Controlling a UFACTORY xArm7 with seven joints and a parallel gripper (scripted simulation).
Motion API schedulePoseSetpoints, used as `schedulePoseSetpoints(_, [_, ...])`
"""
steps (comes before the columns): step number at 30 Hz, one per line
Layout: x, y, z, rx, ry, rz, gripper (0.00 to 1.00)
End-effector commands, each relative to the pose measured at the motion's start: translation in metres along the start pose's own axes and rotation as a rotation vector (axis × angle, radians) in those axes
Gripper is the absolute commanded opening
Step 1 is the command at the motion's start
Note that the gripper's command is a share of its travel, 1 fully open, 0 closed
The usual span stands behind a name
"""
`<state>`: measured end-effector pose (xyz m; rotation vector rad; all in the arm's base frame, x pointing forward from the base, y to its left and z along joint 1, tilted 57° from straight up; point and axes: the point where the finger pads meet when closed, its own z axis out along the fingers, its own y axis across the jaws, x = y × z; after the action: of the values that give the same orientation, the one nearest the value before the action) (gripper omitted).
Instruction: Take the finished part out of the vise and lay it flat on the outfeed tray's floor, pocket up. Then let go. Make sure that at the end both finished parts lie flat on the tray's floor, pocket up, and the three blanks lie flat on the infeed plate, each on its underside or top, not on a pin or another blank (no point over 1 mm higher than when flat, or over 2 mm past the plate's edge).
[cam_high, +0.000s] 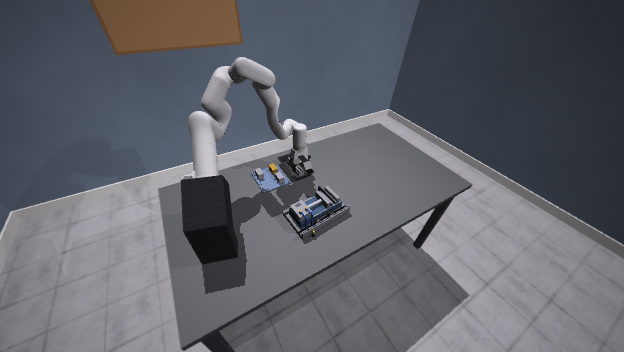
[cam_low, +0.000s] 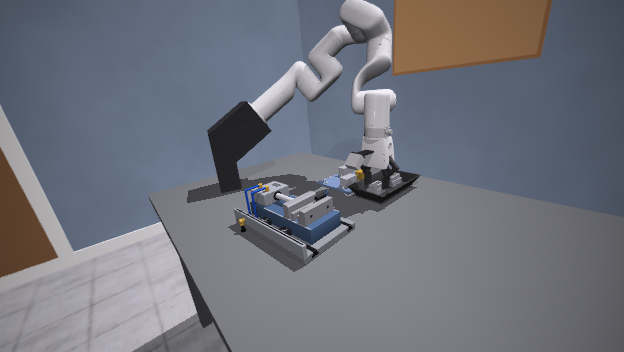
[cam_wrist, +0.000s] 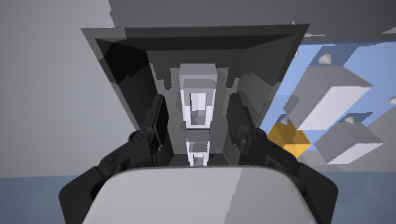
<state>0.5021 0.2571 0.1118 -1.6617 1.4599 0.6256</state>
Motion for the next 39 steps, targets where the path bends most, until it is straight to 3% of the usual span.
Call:
schedulePoseSetpoints(1, [0.001,-0.002,-0.002,0.004,0.002,0.001,0.69])
schedulePoseSetpoints(11, [0.001,-0.002,-0.014,0.004,0.002,0.001,0.69])
schedulePoseSetpoints(19, [0.001,-0.001,-0.052,0.004,0.002,0.001,0.69])
schedulePoseSetpoints(21, [0.001,-0.001,-0.052,0.004,0.002,0.001,0.69])
schedulePoseSetpoints(34, [0.001,-0.001,-0.122,0.004,0.002,0.001,0.69])
schedulePoseSetpoints(39, [0.001,-0.001,-0.132,0.004,0.002,0.001,0.69])
